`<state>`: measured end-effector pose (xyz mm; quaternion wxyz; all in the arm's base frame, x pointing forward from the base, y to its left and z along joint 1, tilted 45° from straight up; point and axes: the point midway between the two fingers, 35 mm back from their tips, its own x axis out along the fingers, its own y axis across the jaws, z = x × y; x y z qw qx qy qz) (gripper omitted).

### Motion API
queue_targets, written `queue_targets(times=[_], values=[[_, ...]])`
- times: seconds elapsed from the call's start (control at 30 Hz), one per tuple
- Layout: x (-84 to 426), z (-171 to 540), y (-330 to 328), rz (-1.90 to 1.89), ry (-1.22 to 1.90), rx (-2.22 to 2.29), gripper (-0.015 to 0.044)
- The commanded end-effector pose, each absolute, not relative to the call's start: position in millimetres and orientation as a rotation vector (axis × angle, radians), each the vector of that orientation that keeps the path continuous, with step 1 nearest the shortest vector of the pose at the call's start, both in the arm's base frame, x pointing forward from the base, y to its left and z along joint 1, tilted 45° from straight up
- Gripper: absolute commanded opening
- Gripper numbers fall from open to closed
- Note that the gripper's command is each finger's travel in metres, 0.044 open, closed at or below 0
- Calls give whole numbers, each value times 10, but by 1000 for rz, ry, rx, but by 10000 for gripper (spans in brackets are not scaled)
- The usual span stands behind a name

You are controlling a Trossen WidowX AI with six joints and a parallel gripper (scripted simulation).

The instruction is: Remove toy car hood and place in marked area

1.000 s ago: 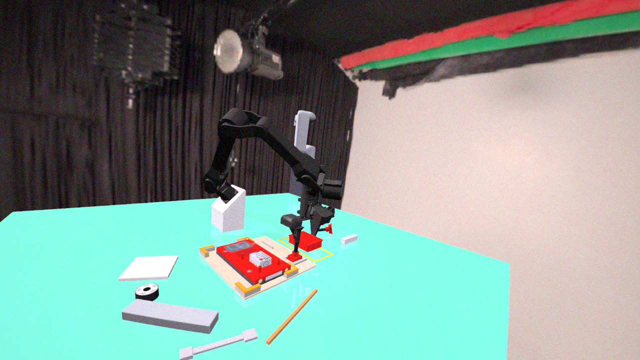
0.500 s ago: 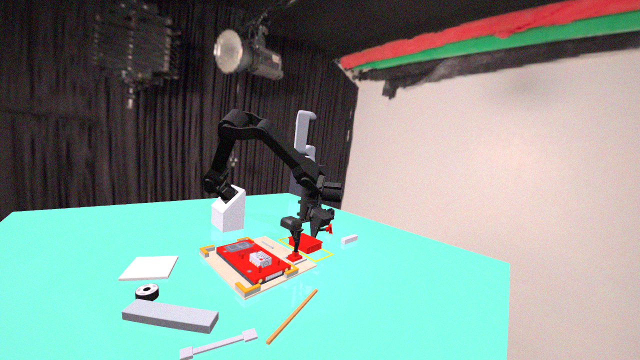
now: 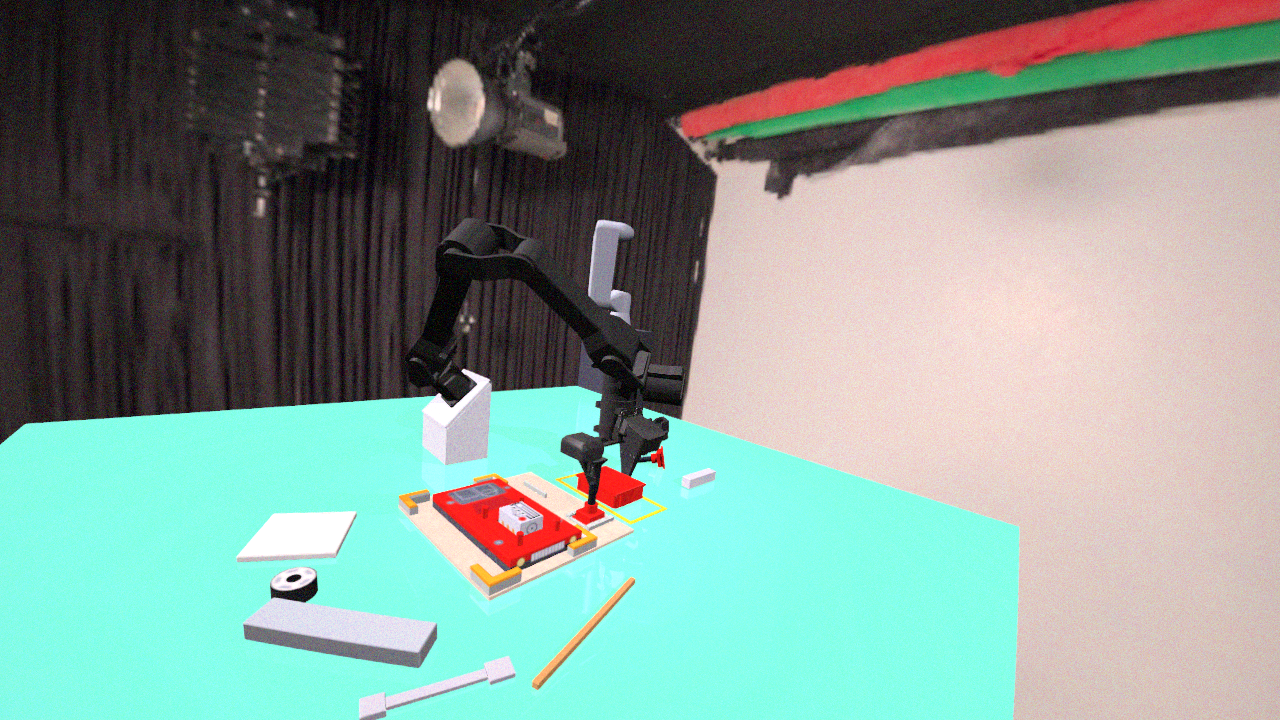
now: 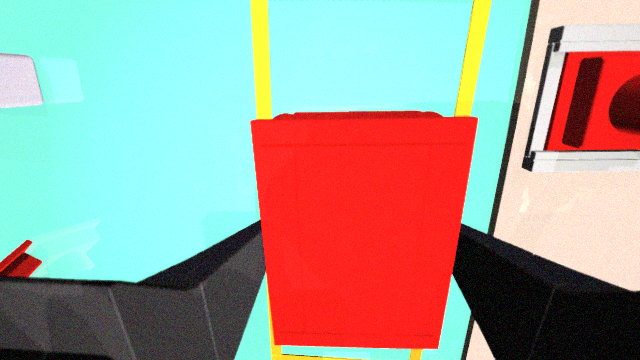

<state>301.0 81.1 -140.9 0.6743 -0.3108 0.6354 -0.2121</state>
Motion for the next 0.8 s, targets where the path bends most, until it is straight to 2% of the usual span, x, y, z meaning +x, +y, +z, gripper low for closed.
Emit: queue_targets(times=[0.0, 0.07, 0.3, 0.77], values=[[3011, -1408, 813, -477, 1429, -699, 394], [3011, -1388, 836, -477, 1430, -699, 440], [2943, -902, 1311, -481, 1433, -701, 440], [2937, -879, 1330, -481, 1433, -701, 440]])
